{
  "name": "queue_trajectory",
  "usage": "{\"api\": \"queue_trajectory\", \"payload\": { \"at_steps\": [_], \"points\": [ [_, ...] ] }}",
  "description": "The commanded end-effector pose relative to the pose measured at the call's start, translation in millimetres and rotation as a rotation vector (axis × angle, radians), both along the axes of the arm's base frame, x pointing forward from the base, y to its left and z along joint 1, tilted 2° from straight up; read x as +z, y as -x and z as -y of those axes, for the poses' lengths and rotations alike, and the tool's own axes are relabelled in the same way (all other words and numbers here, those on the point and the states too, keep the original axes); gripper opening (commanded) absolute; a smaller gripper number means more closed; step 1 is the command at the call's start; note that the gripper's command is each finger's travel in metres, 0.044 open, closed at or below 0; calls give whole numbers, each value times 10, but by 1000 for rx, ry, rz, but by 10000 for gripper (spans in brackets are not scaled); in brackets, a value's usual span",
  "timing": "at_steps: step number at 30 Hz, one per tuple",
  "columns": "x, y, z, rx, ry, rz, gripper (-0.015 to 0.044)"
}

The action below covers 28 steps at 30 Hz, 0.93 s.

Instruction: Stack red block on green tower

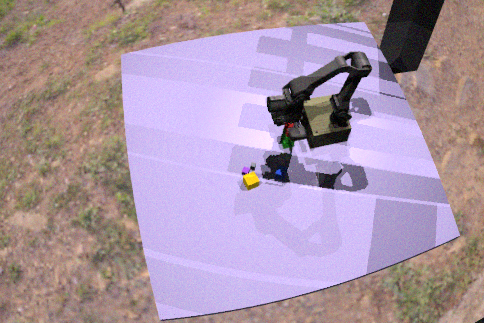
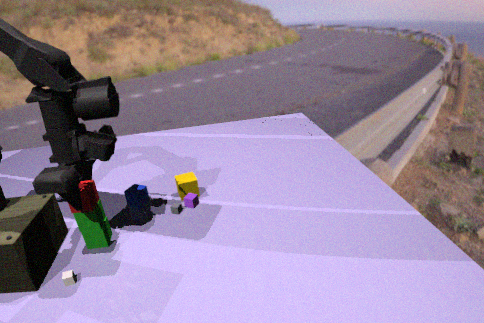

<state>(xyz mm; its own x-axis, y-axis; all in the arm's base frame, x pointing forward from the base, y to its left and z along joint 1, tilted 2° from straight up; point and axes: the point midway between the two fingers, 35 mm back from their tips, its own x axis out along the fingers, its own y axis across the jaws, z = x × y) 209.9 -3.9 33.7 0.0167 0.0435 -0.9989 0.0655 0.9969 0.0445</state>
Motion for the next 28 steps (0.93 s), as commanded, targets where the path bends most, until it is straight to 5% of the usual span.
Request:
{"api": "queue_trajectory", "payload": {
  "at_steps": [1,4,28],
  "points": [
    [-5,1,1,0,1,0,368],
    [-5,1,1,0,1,0,440],
    [-5,1,1,0,1,0,440]
  ]
}}
